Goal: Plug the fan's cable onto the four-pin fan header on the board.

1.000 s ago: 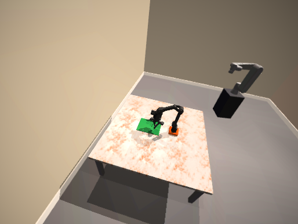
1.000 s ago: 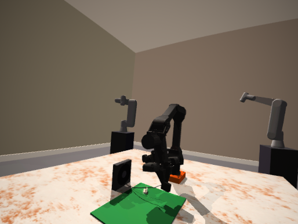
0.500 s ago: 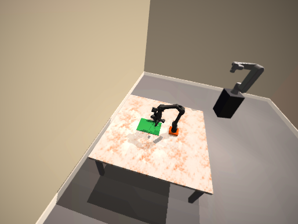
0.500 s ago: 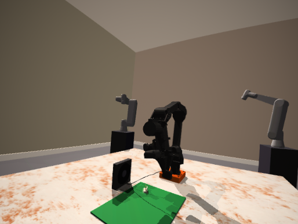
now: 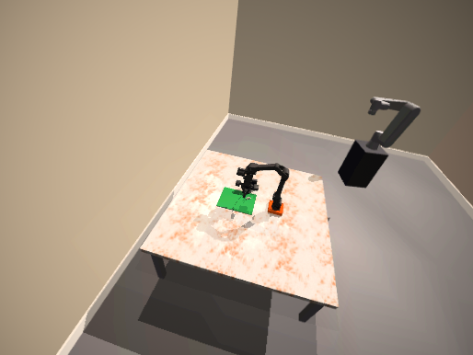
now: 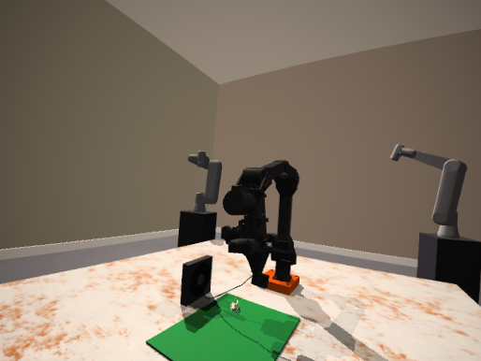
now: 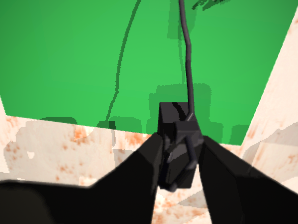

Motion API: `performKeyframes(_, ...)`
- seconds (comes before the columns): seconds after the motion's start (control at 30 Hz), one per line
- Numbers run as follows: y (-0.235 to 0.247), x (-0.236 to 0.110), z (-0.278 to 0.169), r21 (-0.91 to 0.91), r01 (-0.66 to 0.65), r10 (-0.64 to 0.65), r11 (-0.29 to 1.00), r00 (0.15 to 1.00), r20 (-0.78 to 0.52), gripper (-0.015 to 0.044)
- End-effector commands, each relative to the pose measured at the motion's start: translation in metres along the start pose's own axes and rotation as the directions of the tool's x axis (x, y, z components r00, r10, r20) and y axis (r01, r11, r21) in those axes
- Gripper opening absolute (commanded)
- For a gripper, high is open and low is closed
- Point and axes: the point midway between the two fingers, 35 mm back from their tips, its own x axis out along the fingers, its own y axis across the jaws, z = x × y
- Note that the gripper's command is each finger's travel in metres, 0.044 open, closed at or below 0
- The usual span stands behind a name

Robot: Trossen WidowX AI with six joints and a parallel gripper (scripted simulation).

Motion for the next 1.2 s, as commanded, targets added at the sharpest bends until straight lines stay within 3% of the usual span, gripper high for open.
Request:
performKeyframes(0.0, 0.012, -0.001, 0.005, -0.095, 0.010, -0.007, 0.995, 0.999, 0.031, 0.0000)
performKeyframes(0.53, 0.054, -0.001, 0.028, -0.469, 0.108, -0.041, 0.876, 0.988, 0.151, 0.0000)
performKeyframes(0.7, 0.054, 0.000, 0.028, -0.472, 0.115, -0.043, 0.874, 0.986, 0.161, 0.0000)
performKeyframes(1.17, 0.052, 0.020, 0.033, -0.440, 0.206, -0.046, 0.874, 0.937, 0.347, 0.0000)
